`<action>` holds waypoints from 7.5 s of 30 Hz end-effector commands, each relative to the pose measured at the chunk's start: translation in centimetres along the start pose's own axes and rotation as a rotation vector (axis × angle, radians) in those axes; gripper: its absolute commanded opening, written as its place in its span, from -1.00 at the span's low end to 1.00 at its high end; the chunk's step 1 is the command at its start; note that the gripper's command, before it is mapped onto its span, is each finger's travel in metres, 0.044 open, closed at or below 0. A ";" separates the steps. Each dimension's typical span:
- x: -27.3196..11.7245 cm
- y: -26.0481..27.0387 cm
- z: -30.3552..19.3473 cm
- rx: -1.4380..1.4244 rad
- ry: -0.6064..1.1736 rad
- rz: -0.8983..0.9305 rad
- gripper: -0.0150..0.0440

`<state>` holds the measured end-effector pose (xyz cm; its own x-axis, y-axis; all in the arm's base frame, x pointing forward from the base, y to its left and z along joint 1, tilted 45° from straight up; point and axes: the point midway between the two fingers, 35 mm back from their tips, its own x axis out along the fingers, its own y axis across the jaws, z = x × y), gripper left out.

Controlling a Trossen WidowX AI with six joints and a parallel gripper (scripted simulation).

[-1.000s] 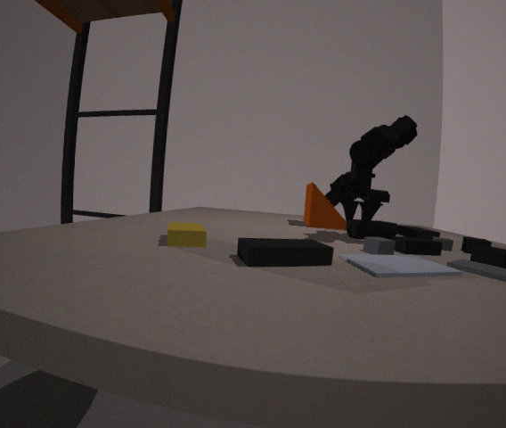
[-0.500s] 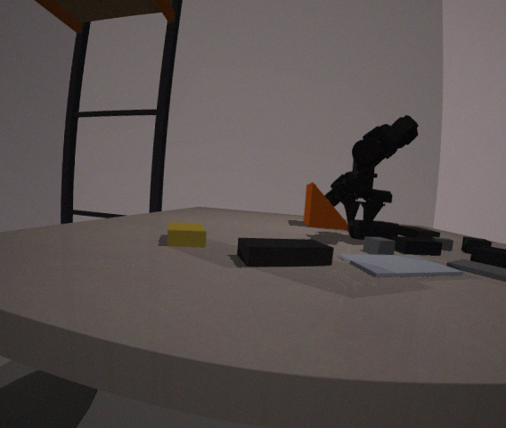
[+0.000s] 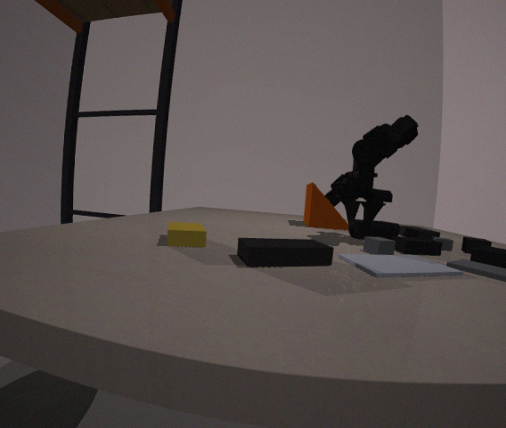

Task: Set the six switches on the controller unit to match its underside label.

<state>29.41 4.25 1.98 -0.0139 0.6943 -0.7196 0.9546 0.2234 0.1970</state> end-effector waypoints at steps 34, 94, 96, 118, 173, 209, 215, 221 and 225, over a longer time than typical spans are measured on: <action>-2.7 3.5 -6.3 -0.093 0.003 0.015 -0.49; -7.7 3.4 -6.2 -0.092 0.001 0.014 -0.22; -7.7 3.4 -6.2 -0.092 0.001 0.014 -0.05; -5.9 0.1 -3.0 -0.088 0.013 0.124 0.29; 2.7 -5.5 -0.4 -0.091 0.003 0.017 -0.49; 3.0 -4.4 -0.2 -0.085 0.002 0.194 -0.49; 3.0 -3.6 -0.2 -0.085 0.001 0.211 -0.49; 3.0 -2.9 -0.3 -0.086 0.001 0.228 -0.49; 3.0 -2.4 -0.3 -0.086 0.002 0.240 -0.49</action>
<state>26.24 5.69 -0.79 0.1962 0.7275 -0.6574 0.9093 0.1158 0.3996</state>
